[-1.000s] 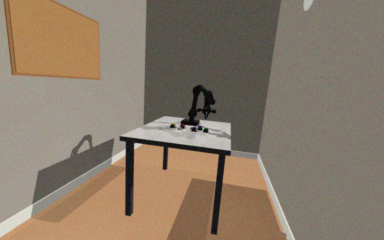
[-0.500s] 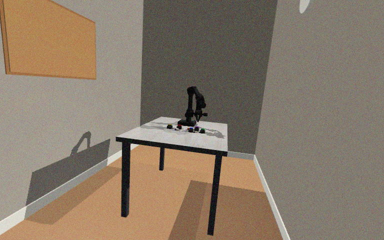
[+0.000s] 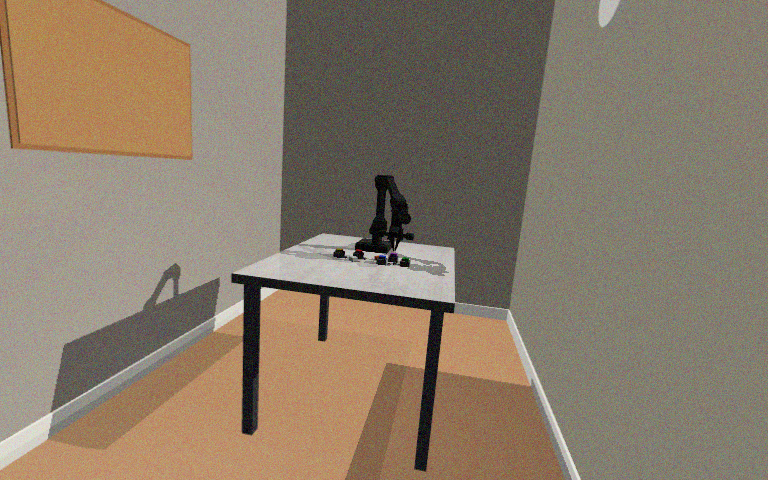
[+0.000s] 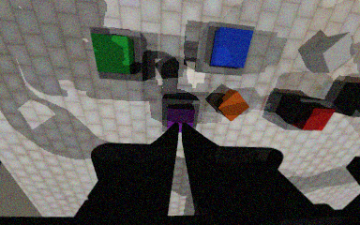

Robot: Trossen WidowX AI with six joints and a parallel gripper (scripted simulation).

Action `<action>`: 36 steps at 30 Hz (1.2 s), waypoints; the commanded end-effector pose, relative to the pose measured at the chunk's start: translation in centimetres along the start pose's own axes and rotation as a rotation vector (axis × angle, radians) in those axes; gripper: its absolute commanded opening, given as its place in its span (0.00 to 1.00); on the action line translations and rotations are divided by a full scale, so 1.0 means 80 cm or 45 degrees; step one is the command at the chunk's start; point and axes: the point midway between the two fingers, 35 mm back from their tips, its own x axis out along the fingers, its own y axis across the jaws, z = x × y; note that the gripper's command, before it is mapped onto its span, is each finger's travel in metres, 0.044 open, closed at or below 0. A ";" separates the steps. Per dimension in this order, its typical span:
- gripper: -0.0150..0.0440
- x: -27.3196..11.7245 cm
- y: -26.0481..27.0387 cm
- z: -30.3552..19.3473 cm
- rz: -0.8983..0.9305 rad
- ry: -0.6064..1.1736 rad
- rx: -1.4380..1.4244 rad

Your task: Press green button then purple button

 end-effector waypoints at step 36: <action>0.29 -0.015 -0.002 -0.001 -0.006 0.000 -0.004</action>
